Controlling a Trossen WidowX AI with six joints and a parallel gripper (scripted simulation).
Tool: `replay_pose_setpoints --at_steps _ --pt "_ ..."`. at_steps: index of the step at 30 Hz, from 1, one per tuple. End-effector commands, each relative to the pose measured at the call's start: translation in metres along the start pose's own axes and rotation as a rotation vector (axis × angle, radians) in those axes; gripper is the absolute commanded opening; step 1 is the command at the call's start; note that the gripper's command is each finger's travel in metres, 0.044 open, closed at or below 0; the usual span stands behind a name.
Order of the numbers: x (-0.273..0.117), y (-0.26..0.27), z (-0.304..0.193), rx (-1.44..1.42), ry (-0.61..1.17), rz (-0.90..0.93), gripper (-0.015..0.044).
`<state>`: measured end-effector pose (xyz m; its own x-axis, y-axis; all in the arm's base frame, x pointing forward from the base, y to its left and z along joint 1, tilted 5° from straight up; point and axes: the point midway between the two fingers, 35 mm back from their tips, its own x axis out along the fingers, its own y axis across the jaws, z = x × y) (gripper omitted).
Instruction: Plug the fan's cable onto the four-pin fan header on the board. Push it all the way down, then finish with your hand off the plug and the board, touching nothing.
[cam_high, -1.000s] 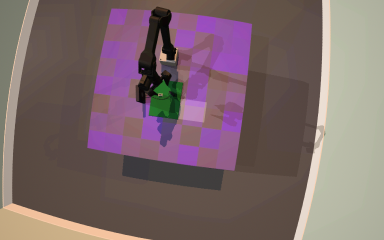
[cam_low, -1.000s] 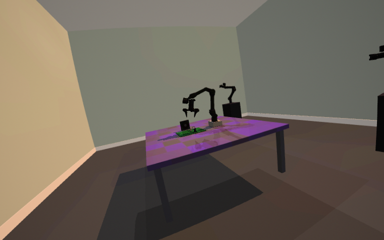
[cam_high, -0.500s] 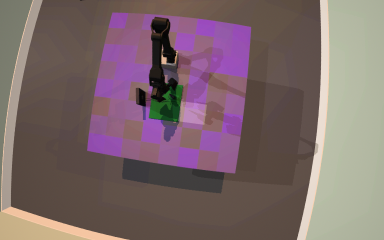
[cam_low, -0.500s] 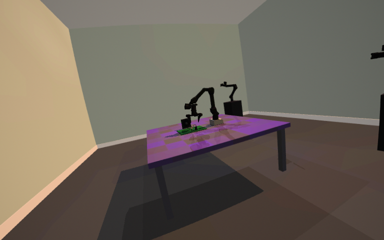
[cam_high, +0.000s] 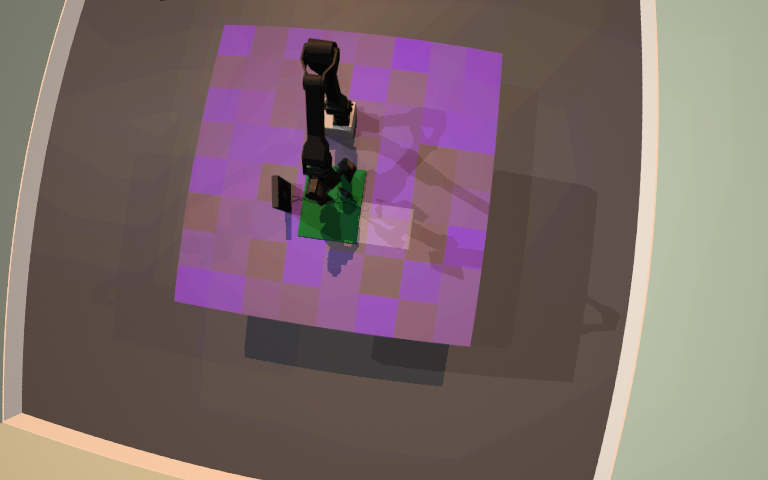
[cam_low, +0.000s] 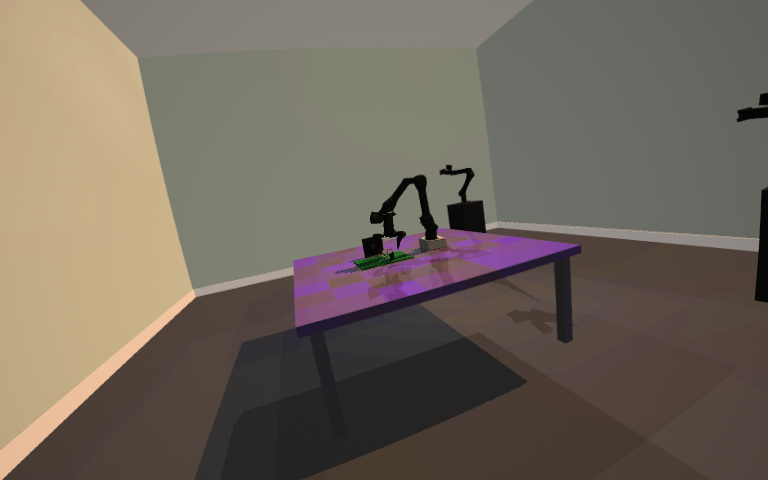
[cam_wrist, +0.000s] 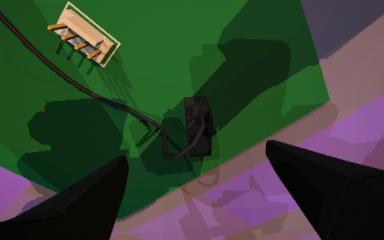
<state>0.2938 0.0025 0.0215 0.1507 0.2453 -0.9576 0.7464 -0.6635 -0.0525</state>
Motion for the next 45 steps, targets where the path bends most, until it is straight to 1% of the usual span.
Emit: replay_pose_setpoints --at_steps 1,14,29,38,45 --pt "0.010 -0.003 0.006 0.009 -0.014 -0.012 0.0440" --pt "0.030 -0.004 0.012 0.009 -0.014 -0.012 0.0440" --pt "0.031 -0.004 0.012 0.009 -0.014 -0.012 0.0440" --pt "0.030 -0.003 0.010 0.003 -0.007 -0.010 0.0204" --pt "0.030 -0.003 0.010 0.003 -0.007 -0.010 0.0157"
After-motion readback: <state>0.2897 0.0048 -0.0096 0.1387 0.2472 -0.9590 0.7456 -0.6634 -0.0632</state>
